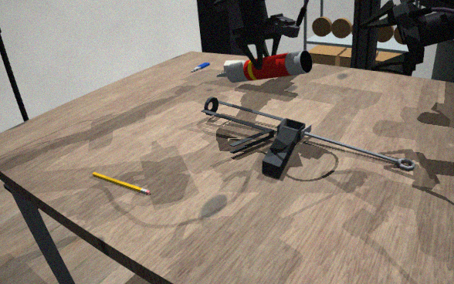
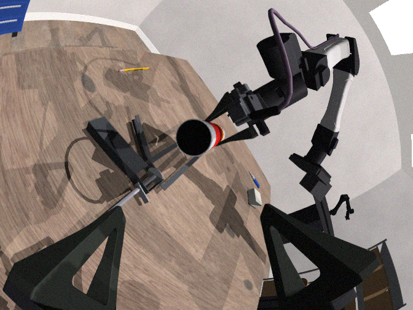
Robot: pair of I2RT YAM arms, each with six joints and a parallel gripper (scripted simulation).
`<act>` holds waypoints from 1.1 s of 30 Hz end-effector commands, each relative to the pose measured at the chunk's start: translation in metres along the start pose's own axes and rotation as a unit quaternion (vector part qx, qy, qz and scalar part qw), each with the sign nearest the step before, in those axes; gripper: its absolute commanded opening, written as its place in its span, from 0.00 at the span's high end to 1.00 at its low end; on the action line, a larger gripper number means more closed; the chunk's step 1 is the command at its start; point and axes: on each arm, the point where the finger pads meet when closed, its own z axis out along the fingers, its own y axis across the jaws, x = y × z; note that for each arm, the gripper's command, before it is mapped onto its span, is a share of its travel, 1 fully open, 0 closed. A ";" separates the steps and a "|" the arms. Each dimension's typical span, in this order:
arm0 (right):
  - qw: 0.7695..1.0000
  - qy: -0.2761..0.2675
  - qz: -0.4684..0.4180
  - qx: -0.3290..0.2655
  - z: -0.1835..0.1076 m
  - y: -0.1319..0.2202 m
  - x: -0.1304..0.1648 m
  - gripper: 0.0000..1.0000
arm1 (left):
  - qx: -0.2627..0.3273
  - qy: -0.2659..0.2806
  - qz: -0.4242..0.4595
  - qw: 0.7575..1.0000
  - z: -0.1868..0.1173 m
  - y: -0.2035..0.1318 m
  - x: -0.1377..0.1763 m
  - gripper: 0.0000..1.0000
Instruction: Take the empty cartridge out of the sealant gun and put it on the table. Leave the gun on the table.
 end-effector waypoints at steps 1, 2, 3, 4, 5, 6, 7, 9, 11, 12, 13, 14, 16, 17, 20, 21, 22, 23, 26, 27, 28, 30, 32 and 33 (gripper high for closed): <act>0.996 0.005 0.091 0.014 -0.001 0.016 -0.002 0.60 | 0.019 0.012 0.018 1.000 -0.006 -0.011 0.004 0.00; 0.993 0.008 0.118 0.016 0.002 0.023 0.000 0.60 | 0.021 0.016 0.022 0.999 -0.006 -0.012 0.006 0.00; 0.990 0.011 0.139 0.017 0.005 0.029 0.002 0.60 | 0.022 0.020 0.024 0.999 -0.006 -0.013 0.008 0.00; 0.987 0.012 0.161 0.019 0.006 0.035 0.003 0.60 | 0.024 0.023 0.026 0.999 -0.007 -0.014 0.010 0.00; 0.983 0.015 0.184 0.020 0.008 0.042 0.005 0.60 | 0.026 0.027 0.029 0.999 -0.007 -0.016 0.012 0.00; 0.978 0.018 0.206 0.021 0.011 0.051 0.008 0.60 | 0.027 0.032 0.032 0.999 -0.008 -0.017 0.014 0.00; 0.974 0.021 0.227 0.021 0.013 0.060 0.010 0.60 | 0.029 0.037 0.036 0.998 -0.008 -0.019 0.017 0.00; 0.964 0.029 0.264 0.021 0.017 0.077 0.016 0.60 | 0.030 0.049 0.042 0.997 -0.009 -0.021 0.023 0.00; 0.954 0.036 0.298 0.022 0.021 0.092 0.021 0.60 | 0.035 0.059 0.049 0.996 -0.010 -0.024 0.028 0.00; 0.954 0.036 0.298 0.022 0.021 0.092 0.021 0.60 | 0.035 0.059 0.049 0.996 -0.010 -0.024 0.028 0.00; 0.954 0.036 0.298 0.022 0.021 0.092 0.021 0.60 | 0.035 0.059 0.049 0.996 -0.010 -0.024 0.028 0.00; 0.946 0.039 0.320 0.023 0.023 0.100 0.023 0.60 | 0.037 0.065 0.050 0.996 -0.011 -0.026 0.031 0.00; 0.931 0.046 0.362 0.024 0.027 0.117 0.029 0.60 | 0.042 0.076 0.057 0.995 -0.012 -0.029 0.037 0.00; 0.923 0.050 0.381 0.025 0.029 0.125 0.031 0.60 | 0.045 0.082 0.059 0.994 -0.013 -0.031 0.040 0.00; 0.898 0.060 0.435 0.027 0.035 0.148 0.039 0.60 | 0.053 0.098 0.070 0.991 -0.015 -0.036 0.048 0.00; 0.890 0.064 0.451 0.025 0.037 0.156 0.041 0.60 | 0.056 0.104 0.072 0.990 -0.015 -0.038 0.051 0.00; 0.881 0.066 0.467 0.023 0.039 0.163 0.042 0.60 | 0.061 0.111 0.073 0.989 -0.016 -0.040 0.056 0.00; 0.872 0.068 0.484 0.024 0.041 0.169 0.042 0.60 | 0.064 0.117 0.075 0.988 -0.017 -0.042 0.059 0.00; 0.846 0.078 0.527 0.026 0.046 0.190 0.048 0.60 | 0.075 0.134 0.085 0.985 -0.020 -0.047 0.068 0.00; 0.836 0.081 0.542 0.027 0.048 0.196 0.050 0.60 | 0.078 0.140 0.088 0.983 -0.021 -0.049 0.070 0.00; 0.826 0.084 0.557 0.028 0.049 0.203 0.053 0.60 | 0.082 0.146 0.091 0.982 -0.022 -0.051 0.073 0.00; 0.826 0.084 0.557 0.028 0.049 0.203 0.053 0.60 | 0.082 0.146 0.091 0.982 -0.022 -0.051 0.073 0.00; 0.801 0.087 0.591 0.029 0.054 0.216 0.053 0.60 | 0.090 0.157 0.098 0.979 -0.024 -0.055 0.079 0.00; 0.791 0.090 0.605 0.030 0.056 0.223 0.056 0.60 | 0.095 0.163 0.101 0.977 -0.026 -0.057 0.081 0.00</act>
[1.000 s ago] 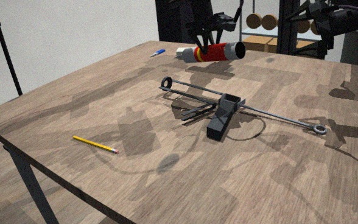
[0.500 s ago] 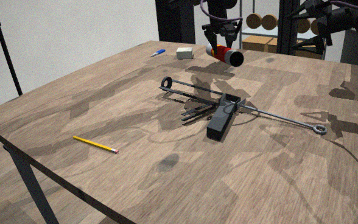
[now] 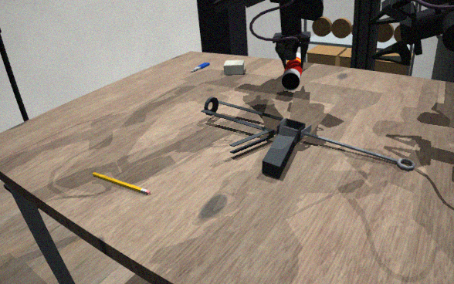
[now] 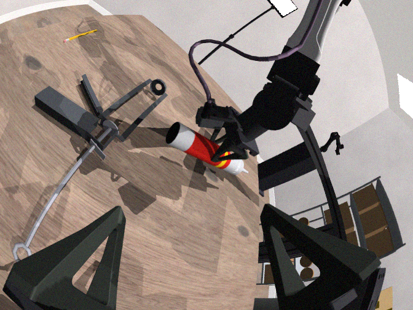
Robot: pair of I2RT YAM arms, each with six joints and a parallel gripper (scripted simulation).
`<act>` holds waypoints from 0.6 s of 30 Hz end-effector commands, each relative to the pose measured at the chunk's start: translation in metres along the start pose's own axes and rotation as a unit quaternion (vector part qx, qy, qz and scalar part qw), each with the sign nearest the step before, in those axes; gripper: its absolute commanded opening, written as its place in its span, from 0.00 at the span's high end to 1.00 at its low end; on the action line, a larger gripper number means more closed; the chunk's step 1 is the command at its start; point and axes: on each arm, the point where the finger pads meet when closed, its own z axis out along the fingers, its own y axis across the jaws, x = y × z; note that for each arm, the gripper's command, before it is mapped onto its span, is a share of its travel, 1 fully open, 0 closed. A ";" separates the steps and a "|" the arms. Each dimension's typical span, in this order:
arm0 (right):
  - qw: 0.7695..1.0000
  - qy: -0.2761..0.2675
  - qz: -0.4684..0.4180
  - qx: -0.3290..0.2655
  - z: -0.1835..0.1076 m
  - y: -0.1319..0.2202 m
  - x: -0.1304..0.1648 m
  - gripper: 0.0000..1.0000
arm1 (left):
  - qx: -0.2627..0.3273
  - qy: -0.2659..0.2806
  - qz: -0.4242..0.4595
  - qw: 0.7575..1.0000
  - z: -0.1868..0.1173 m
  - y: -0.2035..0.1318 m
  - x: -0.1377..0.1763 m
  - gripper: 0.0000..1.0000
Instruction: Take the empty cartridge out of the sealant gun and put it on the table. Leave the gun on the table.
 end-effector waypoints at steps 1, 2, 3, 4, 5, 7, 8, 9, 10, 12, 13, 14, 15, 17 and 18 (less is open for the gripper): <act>0.993 -0.010 0.120 -0.008 0.006 0.020 0.013 0.60 | 0.017 0.037 0.024 0.999 -0.005 -0.009 0.013 0.00; 0.991 -0.004 0.137 -0.007 0.009 0.022 0.022 0.60 | 0.022 0.043 0.028 0.998 -0.005 -0.013 0.016 0.00; 0.989 0.002 0.150 -0.004 0.012 0.022 0.030 0.60 | 0.027 0.049 0.031 0.998 -0.005 -0.015 0.018 0.00; 0.987 0.005 0.159 0.000 0.014 0.023 0.035 0.60 | 0.030 0.053 0.034 0.998 -0.006 -0.017 0.020 0.00; 0.986 0.007 0.166 0.002 0.016 0.023 0.040 0.60 | 0.033 0.056 0.036 0.997 -0.006 -0.019 0.022 0.00; 0.984 0.011 0.180 0.005 0.020 0.024 0.049 0.60 | 0.040 0.063 0.041 0.996 -0.007 -0.022 0.025 0.00; 0.983 0.012 0.185 0.006 0.022 0.025 0.052 0.60 | 0.042 0.066 0.043 0.996 -0.007 -0.024 0.026 0.00; 0.982 0.012 0.187 0.007 0.023 0.025 0.055 0.60 | 0.044 0.068 0.044 0.996 -0.007 -0.025 0.027 0.00; 0.982 0.013 0.188 0.008 0.024 0.026 0.057 0.60 | 0.045 0.070 0.045 0.996 -0.007 -0.025 0.028 0.00; 0.982 0.012 0.187 0.012 0.025 0.025 0.060 0.60 | 0.048 0.073 0.047 0.995 -0.008 -0.027 0.029 0.00; 0.982 0.012 0.187 0.012 0.025 0.025 0.060 0.60 | 0.048 0.073 0.047 0.995 -0.008 -0.027 0.029 0.00; 0.982 0.012 0.187 0.012 0.025 0.025 0.060 0.60 | 0.048 0.073 0.047 0.995 -0.008 -0.027 0.029 0.00; 0.983 0.007 0.186 0.005 0.023 0.029 0.056 0.60 | 0.049 0.074 0.048 0.995 -0.008 -0.028 0.030 0.00; 0.984 0.003 0.176 0.008 0.023 0.028 0.055 0.60 | 0.051 0.076 0.049 0.995 -0.008 -0.028 0.030 0.00; 0.984 0.002 0.177 0.009 0.022 0.026 0.055 0.60 | 0.052 0.077 0.049 0.994 -0.008 -0.029 0.031 0.00</act>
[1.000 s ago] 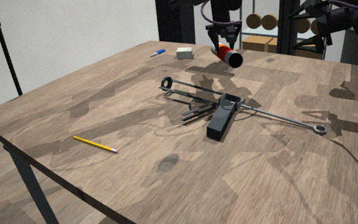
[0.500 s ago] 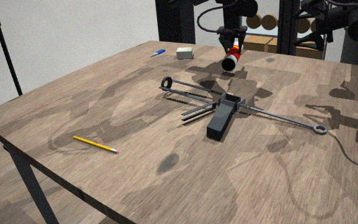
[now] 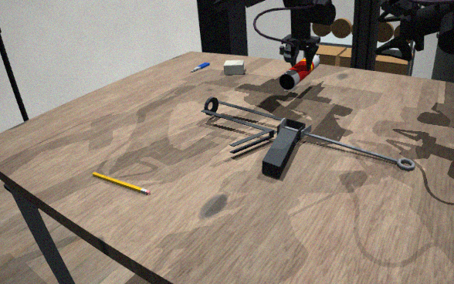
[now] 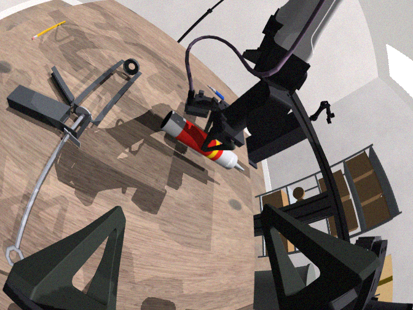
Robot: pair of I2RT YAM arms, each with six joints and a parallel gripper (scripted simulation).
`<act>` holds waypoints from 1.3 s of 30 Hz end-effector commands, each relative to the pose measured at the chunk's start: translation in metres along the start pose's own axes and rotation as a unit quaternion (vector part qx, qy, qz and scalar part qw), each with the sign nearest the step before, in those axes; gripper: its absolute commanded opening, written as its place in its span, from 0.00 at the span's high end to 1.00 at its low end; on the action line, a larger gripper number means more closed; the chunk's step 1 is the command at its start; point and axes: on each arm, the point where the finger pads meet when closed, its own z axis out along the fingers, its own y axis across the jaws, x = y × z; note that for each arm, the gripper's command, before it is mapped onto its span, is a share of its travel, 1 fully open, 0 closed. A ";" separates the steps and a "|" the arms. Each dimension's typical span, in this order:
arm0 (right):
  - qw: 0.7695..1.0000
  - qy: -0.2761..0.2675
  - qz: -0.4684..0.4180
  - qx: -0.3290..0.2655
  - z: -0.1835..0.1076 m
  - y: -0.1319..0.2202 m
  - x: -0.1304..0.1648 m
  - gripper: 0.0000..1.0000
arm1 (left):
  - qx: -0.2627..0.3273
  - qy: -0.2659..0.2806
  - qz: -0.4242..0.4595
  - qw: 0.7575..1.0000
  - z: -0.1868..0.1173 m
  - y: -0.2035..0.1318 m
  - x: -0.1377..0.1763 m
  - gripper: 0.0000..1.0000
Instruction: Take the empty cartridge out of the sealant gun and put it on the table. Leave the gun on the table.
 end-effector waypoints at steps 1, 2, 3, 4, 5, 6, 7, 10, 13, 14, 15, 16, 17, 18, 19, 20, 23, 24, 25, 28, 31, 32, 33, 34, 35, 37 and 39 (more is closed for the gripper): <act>1.000 -0.007 0.013 -0.012 -0.004 0.009 -0.001 0.60 | 0.004 0.014 0.009 1.000 -0.003 -0.003 0.005 0.00; 1.000 -0.006 0.013 -0.012 -0.004 0.009 0.000 0.60 | 0.004 0.014 0.009 1.000 -0.003 -0.003 0.005 0.00; 1.000 -0.006 0.014 -0.014 -0.006 0.012 -0.001 0.60 | 0.004 0.014 0.009 1.000 -0.003 -0.003 0.005 0.00; 1.000 -0.010 0.016 -0.021 -0.008 0.017 -0.004 0.60 | 0.004 0.014 0.009 1.000 -0.003 -0.003 0.005 0.00; 1.000 -0.012 0.015 -0.022 -0.005 0.017 -0.004 0.60 | 0.004 0.014 0.009 1.000 -0.003 -0.003 0.005 0.00; 1.000 -0.013 0.016 -0.023 -0.002 0.017 -0.004 0.60 | 0.004 0.014 0.009 1.000 -0.003 -0.003 0.005 0.00; 1.000 -0.013 0.016 -0.020 0.002 0.015 -0.003 0.60 | 0.004 0.014 0.009 1.000 -0.003 -0.003 0.005 0.00; 1.000 -0.017 0.014 -0.021 0.013 0.016 -0.005 0.60 | 0.004 0.014 0.009 1.000 -0.003 -0.003 0.005 0.00; 1.000 -0.019 0.013 -0.022 0.017 0.017 -0.006 0.60 | 0.004 0.014 0.009 1.000 -0.003 -0.003 0.005 0.00; 0.999 -0.019 0.013 -0.021 0.022 0.017 -0.006 0.60 | 0.004 0.014 0.009 1.000 -0.004 -0.003 0.005 0.00; 0.999 -0.021 0.013 -0.021 0.027 0.017 -0.006 0.60 | 0.004 0.014 0.009 1.000 -0.004 -0.003 0.005 0.00; 0.999 -0.022 0.012 -0.020 0.031 0.017 -0.006 0.60 | 0.004 0.014 0.009 1.000 -0.004 -0.003 0.005 0.00; 0.999 -0.023 0.012 -0.019 0.036 0.017 -0.005 0.60 | 0.004 0.014 0.009 1.000 -0.004 -0.003 0.005 0.00; 1.000 -0.023 0.012 -0.017 0.041 0.017 -0.005 0.60 | 0.004 0.014 0.009 1.000 -0.004 -0.003 0.005 0.00; 1.000 -0.023 0.012 -0.015 0.045 0.017 -0.005 0.60 | 0.004 0.014 0.009 1.000 -0.004 -0.003 0.005 0.00; 1.000 -0.023 0.012 -0.013 0.049 0.016 -0.004 0.60 | 0.004 0.014 0.009 1.000 -0.004 -0.003 0.005 0.00; 1.000 -0.021 0.014 -0.008 0.056 0.015 -0.003 0.60 | 0.004 0.014 0.009 1.000 -0.004 -0.003 0.005 0.00; 1.000 -0.017 0.013 -0.004 0.058 0.013 -0.001 0.60 | 0.004 0.014 0.009 1.000 -0.004 -0.003 0.005 0.00; 1.000 -0.014 0.014 -0.001 0.058 0.011 0.000 0.60 | 0.004 0.014 0.009 1.000 -0.004 -0.003 0.005 0.00; 1.000 -0.017 0.018 -0.010 0.054 0.017 -0.003 0.60 | 0.004 0.014 0.009 1.000 -0.004 -0.003 0.005 0.00; 1.000 -0.016 0.017 -0.010 0.054 0.018 -0.002 0.60 | 0.002 0.014 0.009 1.000 -0.004 -0.002 0.005 0.00; 1.000 -0.016 0.017 -0.010 0.054 0.018 -0.002 0.60 | 0.002 0.014 0.009 1.000 -0.004 -0.002 0.005 0.00; 1.000 -0.016 0.017 -0.010 0.054 0.018 -0.002 0.60 | 0.002 0.014 0.009 1.000 -0.004 -0.002 0.005 0.00; 1.000 -0.016 0.017 -0.010 0.054 0.018 -0.002 0.60 | 0.002 0.014 0.009 1.000 -0.004 -0.002 0.005 0.00; 1.000 -0.016 0.017 -0.010 0.054 0.018 -0.002 0.60 | 0.002 0.014 0.009 1.000 -0.004 -0.002 0.005 0.00; 1.000 -0.016 0.017 -0.010 0.054 0.018 -0.002 0.60 | 0.002 0.014 0.009 1.000 -0.004 -0.002 0.005 0.00; 1.000 -0.014 0.015 -0.002 0.056 0.012 0.001 0.60 | 0.002 0.014 0.009 1.000 -0.004 -0.002 0.005 0.00</act>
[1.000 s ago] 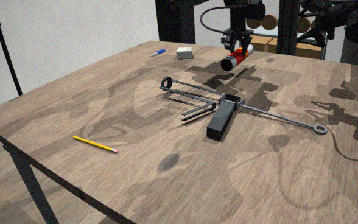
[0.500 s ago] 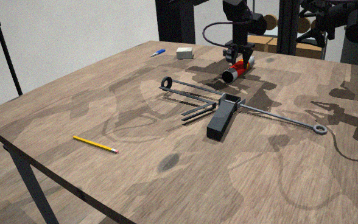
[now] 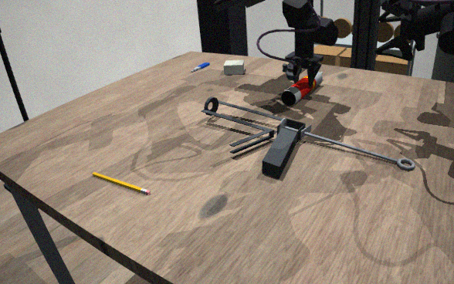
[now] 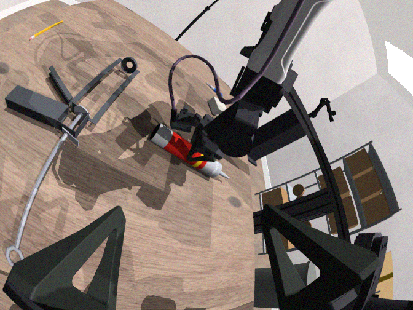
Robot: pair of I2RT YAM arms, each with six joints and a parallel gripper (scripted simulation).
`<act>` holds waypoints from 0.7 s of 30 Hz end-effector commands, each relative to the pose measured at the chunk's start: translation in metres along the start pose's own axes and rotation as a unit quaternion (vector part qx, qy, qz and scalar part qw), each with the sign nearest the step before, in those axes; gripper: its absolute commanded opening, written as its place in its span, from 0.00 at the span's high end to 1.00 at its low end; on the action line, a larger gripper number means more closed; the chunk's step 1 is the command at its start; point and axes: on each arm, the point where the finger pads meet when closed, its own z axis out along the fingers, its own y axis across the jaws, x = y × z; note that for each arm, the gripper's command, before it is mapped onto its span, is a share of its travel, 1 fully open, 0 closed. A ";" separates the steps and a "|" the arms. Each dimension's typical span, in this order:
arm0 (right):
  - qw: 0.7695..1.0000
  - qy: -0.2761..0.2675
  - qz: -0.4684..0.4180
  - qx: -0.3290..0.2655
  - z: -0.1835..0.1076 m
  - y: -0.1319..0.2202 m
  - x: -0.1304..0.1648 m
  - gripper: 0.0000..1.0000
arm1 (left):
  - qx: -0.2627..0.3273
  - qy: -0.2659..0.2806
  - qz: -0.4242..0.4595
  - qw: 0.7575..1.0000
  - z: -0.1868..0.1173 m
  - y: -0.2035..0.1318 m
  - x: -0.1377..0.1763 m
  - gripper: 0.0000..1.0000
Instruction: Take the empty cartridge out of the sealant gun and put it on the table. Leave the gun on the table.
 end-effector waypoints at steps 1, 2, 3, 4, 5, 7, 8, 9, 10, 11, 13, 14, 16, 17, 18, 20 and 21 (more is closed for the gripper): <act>1.000 -0.001 -0.004 -0.003 0.000 0.001 0.001 0.60 | -0.002 0.008 0.004 1.000 -0.003 0.000 0.002 0.00; 1.000 -0.001 -0.005 -0.003 0.000 0.001 0.001 0.60 | -0.002 0.008 0.004 1.000 -0.003 0.000 0.002 0.00; 1.000 -0.001 -0.005 -0.003 0.000 0.001 0.001 0.60 | -0.002 0.008 0.004 1.000 -0.003 0.000 0.002 0.00; 1.000 -0.002 -0.003 -0.007 -0.002 0.004 -0.001 0.60 | -0.002 0.008 0.004 1.000 -0.003 0.000 0.002 0.00; 1.000 -0.002 -0.003 -0.007 -0.002 0.004 -0.001 0.52 | -0.002 0.008 0.004 1.000 -0.003 0.000 0.002 0.00; 1.000 -0.002 -0.003 -0.007 -0.002 0.004 -0.001 0.49 | -0.002 0.008 0.004 1.000 -0.003 0.000 0.002 0.00; 1.000 -0.002 -0.003 -0.007 -0.002 0.004 -0.001 0.49 | -0.002 0.008 0.004 1.000 -0.003 0.000 0.002 0.00; 1.000 -0.002 -0.003 -0.004 -0.002 0.002 -0.001 0.47 | -0.002 0.008 0.003 1.000 -0.003 0.000 0.002 0.00; 1.000 -0.002 -0.003 -0.004 -0.002 0.002 -0.001 0.45 | -0.002 0.008 0.003 1.000 -0.003 0.000 0.002 0.00; 1.000 -0.002 -0.003 -0.004 -0.002 0.002 -0.001 0.43 | -0.002 0.008 0.003 1.000 -0.003 0.000 0.002 0.00; 1.000 -0.002 -0.003 -0.004 -0.002 0.002 -0.001 0.39 | -0.002 0.008 0.003 1.000 -0.003 0.000 0.002 0.00; 1.000 -0.002 -0.003 -0.004 -0.002 0.002 -0.001 0.37 | -0.002 0.008 0.003 1.000 -0.003 0.000 0.002 0.00; 1.000 -0.002 -0.003 -0.004 -0.002 0.002 -0.001 0.32 | -0.002 0.008 0.003 1.000 -0.003 0.000 0.002 0.00; 1.000 -0.002 -0.003 -0.004 -0.002 0.002 -0.001 0.30 | -0.002 0.008 0.003 1.000 -0.003 0.000 0.002 0.00; 1.000 -0.002 -0.003 -0.004 -0.002 0.002 -0.001 0.28 | -0.002 0.008 0.003 1.000 -0.003 0.000 0.002 0.00; 1.000 -0.002 -0.003 -0.004 -0.002 0.002 -0.001 0.24 | -0.002 0.008 0.003 1.000 -0.003 0.000 0.002 0.00; 1.000 -0.002 -0.003 -0.004 -0.002 0.002 -0.001 0.22 | -0.002 0.008 0.003 1.000 -0.003 0.000 0.002 0.00</act>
